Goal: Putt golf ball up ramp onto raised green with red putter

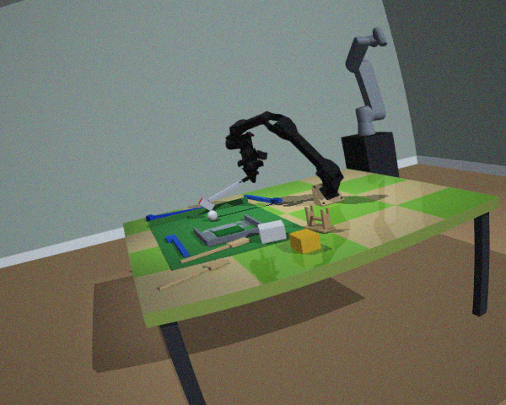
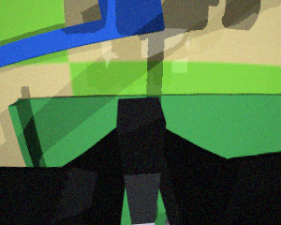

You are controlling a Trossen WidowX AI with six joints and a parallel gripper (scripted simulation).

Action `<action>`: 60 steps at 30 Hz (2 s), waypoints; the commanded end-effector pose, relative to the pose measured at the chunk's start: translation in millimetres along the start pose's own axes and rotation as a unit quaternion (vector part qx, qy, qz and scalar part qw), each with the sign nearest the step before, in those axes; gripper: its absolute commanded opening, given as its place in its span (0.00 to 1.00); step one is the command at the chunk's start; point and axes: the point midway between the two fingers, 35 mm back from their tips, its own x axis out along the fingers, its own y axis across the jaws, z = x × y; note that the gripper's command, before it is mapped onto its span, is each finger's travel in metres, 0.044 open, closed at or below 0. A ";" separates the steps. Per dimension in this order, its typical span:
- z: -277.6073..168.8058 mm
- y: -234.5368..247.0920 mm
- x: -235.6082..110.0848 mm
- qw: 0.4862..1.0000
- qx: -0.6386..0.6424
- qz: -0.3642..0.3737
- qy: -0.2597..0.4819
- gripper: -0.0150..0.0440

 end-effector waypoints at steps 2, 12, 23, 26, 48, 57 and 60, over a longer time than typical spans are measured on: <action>-0.9 -0.6 4.1 1.000 0.003 0.002 0.006 0.25; -1.4 -0.4 19.2 1.000 0.003 0.001 0.007 0.25; -0.7 -0.2 29.9 1.000 -0.001 0.003 0.002 0.25; -0.7 -0.2 29.9 1.000 -0.001 0.003 0.002 0.25; -1.1 29.2 32.5 1.000 0.002 0.002 0.007 0.25; -7.3 -11.6 29.1 1.000 0.004 -0.001 0.007 0.25; -9.1 -45.7 28.2 1.000 0.003 -0.001 0.007 0.25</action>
